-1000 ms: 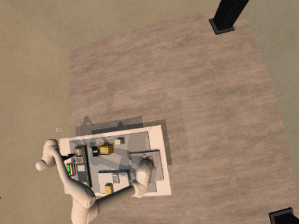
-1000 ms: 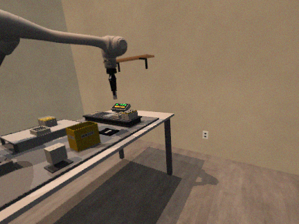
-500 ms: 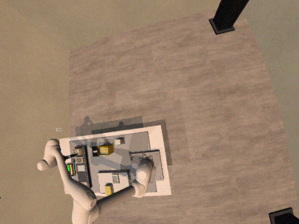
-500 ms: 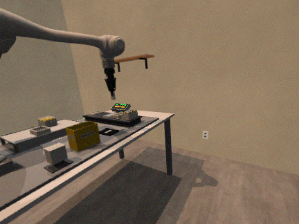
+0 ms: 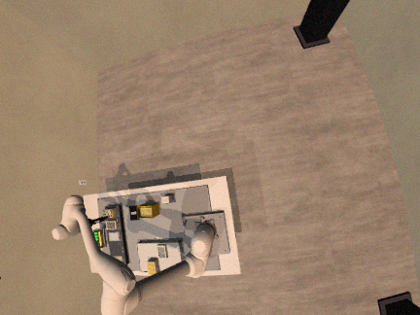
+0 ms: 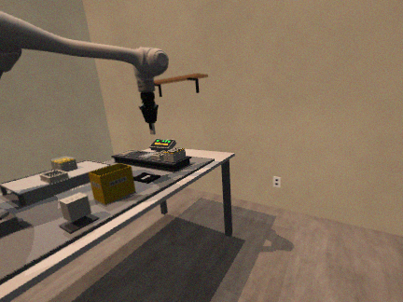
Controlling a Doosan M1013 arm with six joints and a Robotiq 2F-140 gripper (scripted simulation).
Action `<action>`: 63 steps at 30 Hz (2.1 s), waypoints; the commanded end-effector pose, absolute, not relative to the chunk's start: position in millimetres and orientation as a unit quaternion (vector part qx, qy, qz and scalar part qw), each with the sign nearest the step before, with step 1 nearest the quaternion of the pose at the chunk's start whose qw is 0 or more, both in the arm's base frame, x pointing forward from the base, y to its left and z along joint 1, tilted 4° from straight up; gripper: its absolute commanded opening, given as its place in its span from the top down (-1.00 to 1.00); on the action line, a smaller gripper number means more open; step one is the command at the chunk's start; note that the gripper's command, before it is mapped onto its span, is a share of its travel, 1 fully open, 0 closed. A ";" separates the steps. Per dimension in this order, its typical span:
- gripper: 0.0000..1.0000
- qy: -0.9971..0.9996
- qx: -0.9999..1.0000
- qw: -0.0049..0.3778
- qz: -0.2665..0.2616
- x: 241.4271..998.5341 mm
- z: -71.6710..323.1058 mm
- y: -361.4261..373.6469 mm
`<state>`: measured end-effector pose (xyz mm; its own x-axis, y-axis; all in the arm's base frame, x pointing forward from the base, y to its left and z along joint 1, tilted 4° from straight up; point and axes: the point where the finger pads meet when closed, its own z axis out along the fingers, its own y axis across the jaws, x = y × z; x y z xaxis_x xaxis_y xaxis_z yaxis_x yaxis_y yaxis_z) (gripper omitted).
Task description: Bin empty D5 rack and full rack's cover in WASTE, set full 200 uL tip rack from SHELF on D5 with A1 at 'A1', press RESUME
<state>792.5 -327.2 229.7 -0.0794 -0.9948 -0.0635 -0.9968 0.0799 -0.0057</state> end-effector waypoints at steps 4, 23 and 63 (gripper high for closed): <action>1.00 0.742 -0.670 0.025 0.020 794.0 231.1 -310.1; 1.00 0.634 -0.773 0.028 0.016 719.3 230.7 -303.4; 1.00 0.321 -0.947 0.032 0.005 540.0 229.7 -287.3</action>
<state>551.8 -288.5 230.0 0.7637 -0.6448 -0.0319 -0.6455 -0.7618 -0.0550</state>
